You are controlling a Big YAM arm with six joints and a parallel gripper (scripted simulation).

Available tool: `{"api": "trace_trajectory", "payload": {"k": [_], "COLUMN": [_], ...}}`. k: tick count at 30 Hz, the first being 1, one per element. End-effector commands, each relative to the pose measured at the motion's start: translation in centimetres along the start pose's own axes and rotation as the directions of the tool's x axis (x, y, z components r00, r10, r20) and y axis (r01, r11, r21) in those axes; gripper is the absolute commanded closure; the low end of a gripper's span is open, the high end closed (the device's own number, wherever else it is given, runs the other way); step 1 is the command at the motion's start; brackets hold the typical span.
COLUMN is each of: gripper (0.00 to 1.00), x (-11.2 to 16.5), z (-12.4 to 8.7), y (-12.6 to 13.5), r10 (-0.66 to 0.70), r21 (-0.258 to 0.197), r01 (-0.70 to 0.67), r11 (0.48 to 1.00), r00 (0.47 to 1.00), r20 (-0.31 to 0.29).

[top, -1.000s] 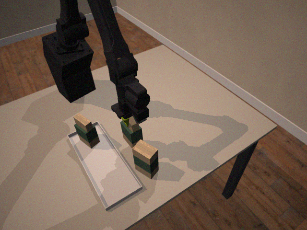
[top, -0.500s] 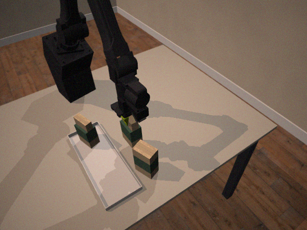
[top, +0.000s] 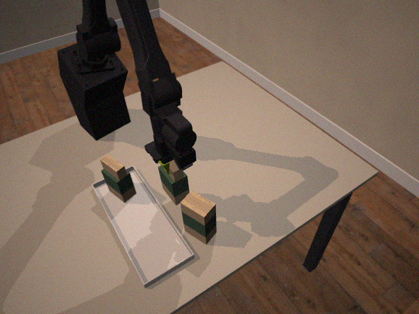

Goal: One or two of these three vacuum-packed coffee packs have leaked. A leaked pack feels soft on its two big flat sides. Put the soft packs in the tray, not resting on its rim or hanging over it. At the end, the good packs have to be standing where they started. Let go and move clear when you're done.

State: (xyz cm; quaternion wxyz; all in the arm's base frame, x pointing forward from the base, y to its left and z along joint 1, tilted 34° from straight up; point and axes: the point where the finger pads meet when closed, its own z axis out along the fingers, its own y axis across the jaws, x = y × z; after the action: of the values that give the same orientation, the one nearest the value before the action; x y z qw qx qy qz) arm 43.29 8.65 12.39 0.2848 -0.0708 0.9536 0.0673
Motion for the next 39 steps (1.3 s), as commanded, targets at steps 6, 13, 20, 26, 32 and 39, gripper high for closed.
{"api": "trace_trajectory", "payload": {"k": [6, 13, 20, 26, 32, 39], "gripper": [0.75, 0.75, 0.75, 0.75, 0.75, 0.75], "x": [-1.3, -1.5, -1.6, -1.1, -1.9, -1.9], "z": [-0.8, -1.0, -1.5, -0.9, -1.8, -1.8], "y": [-4.1, -9.3, -12.8, -13.6, -13.1, -13.0], "r10": [-0.013, -0.013, -0.017, -0.012, -0.029, -0.025], "r21": [0.014, 0.017, 0.021, 0.017, 0.021, 0.02], "r01": [0.012, 0.013, 0.016, 0.011, 0.028, 0.024], "r11": [1.0, 1.0, 1.0, 1.0, 0.999, 1.0], "r00": [0.999, 0.999, 0.999, 1.0, 0.998, 0.999], "r20": [0.034, 0.032, 0.04, 0.023, 0.048, 0.048]}}
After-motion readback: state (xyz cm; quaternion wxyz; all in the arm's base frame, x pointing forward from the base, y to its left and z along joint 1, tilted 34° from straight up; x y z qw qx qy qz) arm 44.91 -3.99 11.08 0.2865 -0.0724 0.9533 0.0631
